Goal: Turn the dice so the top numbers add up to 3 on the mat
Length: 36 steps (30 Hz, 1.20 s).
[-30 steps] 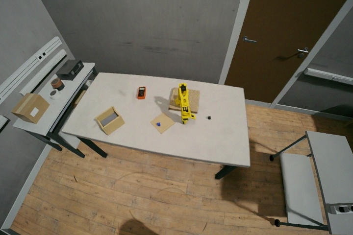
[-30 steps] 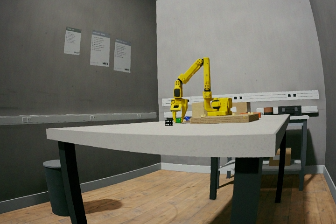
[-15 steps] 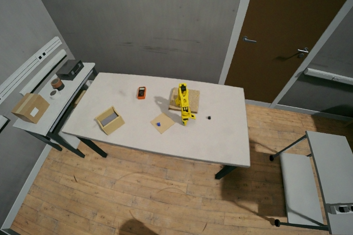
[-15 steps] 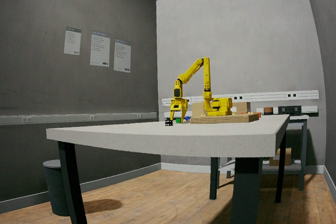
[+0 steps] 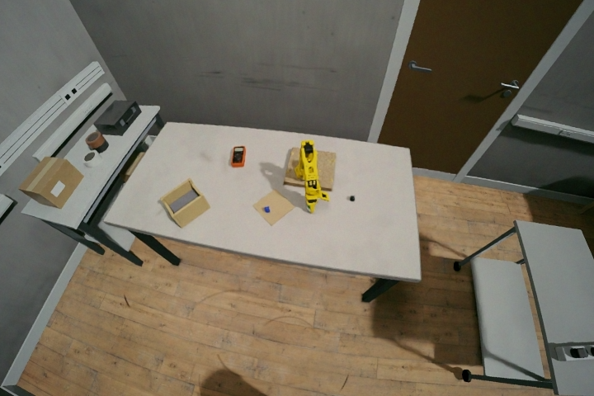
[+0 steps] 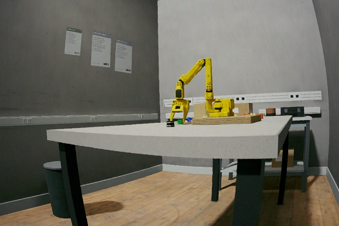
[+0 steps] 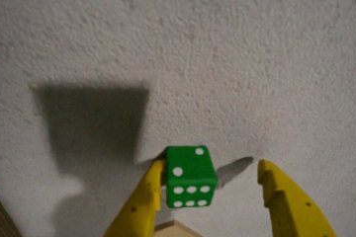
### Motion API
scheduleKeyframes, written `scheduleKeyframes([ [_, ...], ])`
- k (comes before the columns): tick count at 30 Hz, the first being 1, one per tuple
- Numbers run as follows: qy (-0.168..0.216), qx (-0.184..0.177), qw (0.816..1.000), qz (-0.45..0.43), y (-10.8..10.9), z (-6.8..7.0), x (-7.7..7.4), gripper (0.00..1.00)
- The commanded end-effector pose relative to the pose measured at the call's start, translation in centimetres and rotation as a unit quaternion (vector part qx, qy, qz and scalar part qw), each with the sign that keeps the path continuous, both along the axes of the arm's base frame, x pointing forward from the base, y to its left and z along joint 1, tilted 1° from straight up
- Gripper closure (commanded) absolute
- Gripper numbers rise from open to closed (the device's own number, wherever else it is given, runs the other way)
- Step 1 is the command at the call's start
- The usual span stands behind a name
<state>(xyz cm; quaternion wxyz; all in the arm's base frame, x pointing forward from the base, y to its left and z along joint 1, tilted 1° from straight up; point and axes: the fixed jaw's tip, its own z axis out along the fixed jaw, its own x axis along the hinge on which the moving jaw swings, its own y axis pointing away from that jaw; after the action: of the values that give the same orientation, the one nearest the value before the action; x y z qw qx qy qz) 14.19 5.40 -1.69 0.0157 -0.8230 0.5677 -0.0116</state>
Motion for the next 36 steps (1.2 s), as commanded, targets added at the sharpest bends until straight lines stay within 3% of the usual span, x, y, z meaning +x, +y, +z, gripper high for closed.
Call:
scheduleKeyframes([
  [1,0.01,-0.003,1.0,-0.002,0.0,-0.2,-0.4,0.71],
  [6,0.01,-0.003,1.0,-0.002,0.0,0.6,-0.3,0.71],
  [12,0.01,-0.003,1.0,-0.002,0.1,2.5,-0.2,0.71],
  [14,0.01,-0.003,1.0,-0.002,0.1,2.5,-0.2,0.71],
  [23,0.01,-0.003,1.0,-0.002,0.0,5.2,-0.4,0.71],
  [36,0.01,-0.003,1.0,-0.002,-0.1,5.6,-0.5,0.71],
])
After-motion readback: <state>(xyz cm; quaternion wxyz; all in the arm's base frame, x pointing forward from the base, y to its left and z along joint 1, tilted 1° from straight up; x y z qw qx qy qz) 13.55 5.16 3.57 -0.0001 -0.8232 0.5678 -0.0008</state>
